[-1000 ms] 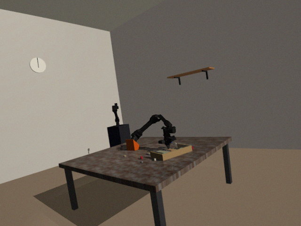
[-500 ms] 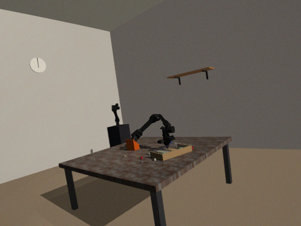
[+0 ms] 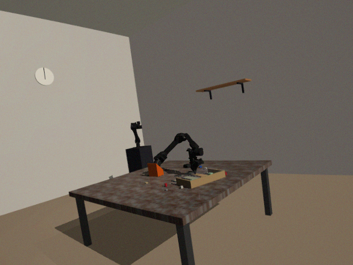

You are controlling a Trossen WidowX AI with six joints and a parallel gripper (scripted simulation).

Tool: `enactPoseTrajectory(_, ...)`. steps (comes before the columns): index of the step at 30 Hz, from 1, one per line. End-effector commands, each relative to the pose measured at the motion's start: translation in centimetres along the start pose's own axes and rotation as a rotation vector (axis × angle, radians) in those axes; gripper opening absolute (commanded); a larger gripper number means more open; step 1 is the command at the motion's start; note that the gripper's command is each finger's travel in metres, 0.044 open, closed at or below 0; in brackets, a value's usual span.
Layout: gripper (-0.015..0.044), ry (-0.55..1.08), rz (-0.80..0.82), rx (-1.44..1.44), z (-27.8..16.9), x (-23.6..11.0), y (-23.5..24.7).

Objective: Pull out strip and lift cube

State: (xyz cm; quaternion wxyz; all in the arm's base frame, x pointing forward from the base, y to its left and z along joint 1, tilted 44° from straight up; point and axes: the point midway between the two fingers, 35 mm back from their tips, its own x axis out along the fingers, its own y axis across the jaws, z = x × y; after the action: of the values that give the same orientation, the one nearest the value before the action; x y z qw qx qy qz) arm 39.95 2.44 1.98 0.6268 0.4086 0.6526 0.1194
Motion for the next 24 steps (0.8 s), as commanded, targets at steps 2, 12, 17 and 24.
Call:
enactPoseTrajectory(2,0.0000,0.022,0.001,0.010,-1.3,0.6,0.0)
enactPoseTrajectory(12,0.0000,0.023,0.001,0.011,-2.9,0.7,0.0)
enactPoseTrajectory(17,0.0000,0.023,0.001,0.011,-3.6,0.7,0.0)
enactPoseTrajectory(24,0.0000,0.024,0.001,0.011,-4.6,0.6,0.1)
